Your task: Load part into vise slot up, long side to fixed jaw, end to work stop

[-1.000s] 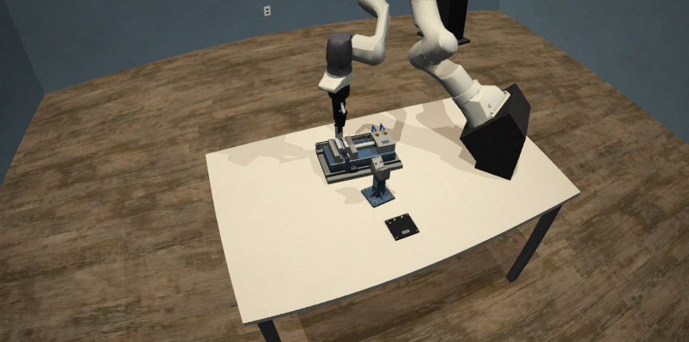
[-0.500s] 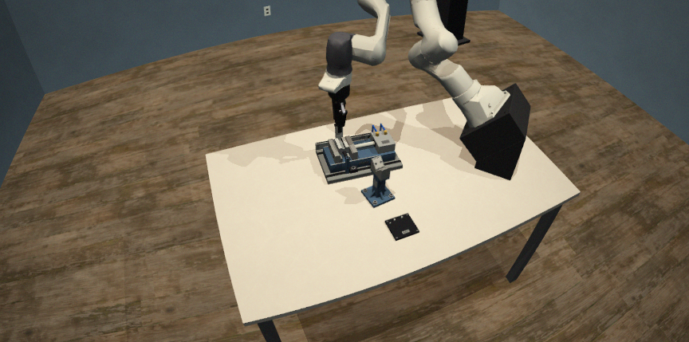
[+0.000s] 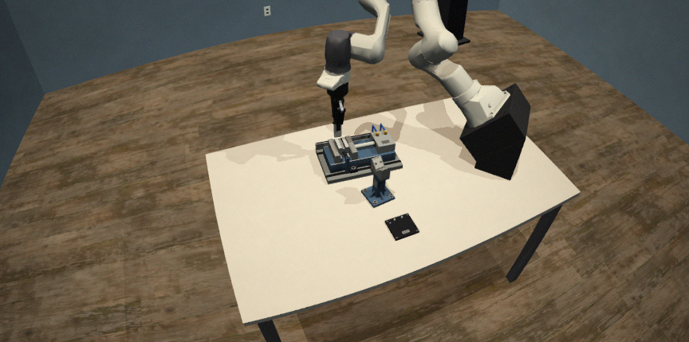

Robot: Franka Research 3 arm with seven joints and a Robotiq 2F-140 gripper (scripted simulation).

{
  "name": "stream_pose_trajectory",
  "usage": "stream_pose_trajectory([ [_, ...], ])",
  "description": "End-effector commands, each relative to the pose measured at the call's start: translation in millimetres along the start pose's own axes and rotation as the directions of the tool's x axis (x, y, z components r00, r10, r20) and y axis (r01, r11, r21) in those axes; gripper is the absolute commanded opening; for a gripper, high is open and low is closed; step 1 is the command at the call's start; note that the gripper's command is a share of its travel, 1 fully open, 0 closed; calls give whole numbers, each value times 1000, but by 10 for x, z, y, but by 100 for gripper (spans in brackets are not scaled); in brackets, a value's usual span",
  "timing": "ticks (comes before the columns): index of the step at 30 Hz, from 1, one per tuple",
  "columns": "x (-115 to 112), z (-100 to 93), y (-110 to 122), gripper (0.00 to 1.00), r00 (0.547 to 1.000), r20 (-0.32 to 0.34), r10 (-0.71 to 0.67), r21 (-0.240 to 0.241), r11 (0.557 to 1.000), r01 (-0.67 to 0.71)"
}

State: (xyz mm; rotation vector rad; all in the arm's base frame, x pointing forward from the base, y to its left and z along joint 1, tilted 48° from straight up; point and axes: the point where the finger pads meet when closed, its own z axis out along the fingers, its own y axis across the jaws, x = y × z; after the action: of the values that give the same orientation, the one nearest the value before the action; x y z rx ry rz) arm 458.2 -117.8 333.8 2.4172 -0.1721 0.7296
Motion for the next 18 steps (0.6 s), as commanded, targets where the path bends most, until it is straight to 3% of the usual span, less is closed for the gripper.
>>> stream_pose_trajectory([
  [1, -10, 9, 56, 0, 1000, 2, -15, -1, 1000, 15],
  [18, -8, 8, 177, 0, 1000, 2, -15, -1, 1000, 15],
])
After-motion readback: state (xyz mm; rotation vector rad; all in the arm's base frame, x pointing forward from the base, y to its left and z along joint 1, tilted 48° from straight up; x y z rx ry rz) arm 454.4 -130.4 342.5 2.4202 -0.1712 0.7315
